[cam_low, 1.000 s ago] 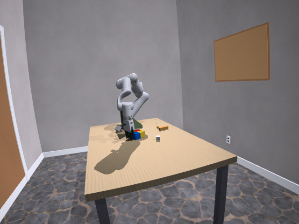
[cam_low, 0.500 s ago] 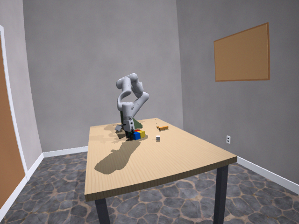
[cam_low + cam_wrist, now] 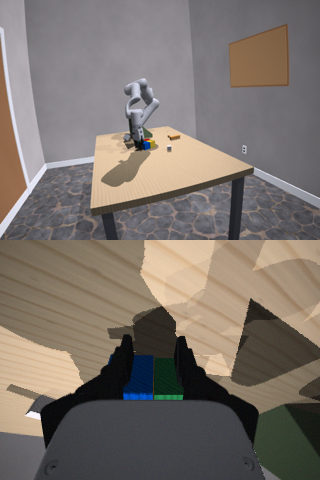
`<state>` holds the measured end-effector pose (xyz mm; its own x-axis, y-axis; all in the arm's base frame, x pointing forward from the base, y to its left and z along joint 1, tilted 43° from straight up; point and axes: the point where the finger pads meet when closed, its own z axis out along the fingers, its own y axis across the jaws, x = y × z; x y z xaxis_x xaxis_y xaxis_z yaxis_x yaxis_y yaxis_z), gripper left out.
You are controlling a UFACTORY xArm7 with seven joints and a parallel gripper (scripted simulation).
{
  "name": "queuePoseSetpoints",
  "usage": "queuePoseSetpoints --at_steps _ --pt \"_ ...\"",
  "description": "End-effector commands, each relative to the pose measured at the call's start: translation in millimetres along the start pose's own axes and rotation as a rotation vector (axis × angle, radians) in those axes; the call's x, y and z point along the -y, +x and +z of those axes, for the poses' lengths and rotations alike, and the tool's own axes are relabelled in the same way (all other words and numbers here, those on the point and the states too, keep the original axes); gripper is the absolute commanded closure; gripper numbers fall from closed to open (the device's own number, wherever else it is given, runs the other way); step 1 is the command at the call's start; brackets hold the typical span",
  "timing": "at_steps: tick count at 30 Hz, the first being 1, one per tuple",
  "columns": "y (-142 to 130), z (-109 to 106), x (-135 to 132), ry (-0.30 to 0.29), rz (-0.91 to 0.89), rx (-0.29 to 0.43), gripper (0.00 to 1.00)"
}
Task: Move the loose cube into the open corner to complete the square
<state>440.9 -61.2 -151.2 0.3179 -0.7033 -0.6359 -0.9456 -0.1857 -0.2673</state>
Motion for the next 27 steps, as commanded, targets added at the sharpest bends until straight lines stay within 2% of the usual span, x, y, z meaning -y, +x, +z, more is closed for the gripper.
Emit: queuePoseSetpoints --at_steps 1,27 --pt "0.6 -1.9 0.9 0.002 0.000 -0.004 0.49" --pt "-3.0 -1.9 0.9 0.002 0.000 -0.004 0.49"
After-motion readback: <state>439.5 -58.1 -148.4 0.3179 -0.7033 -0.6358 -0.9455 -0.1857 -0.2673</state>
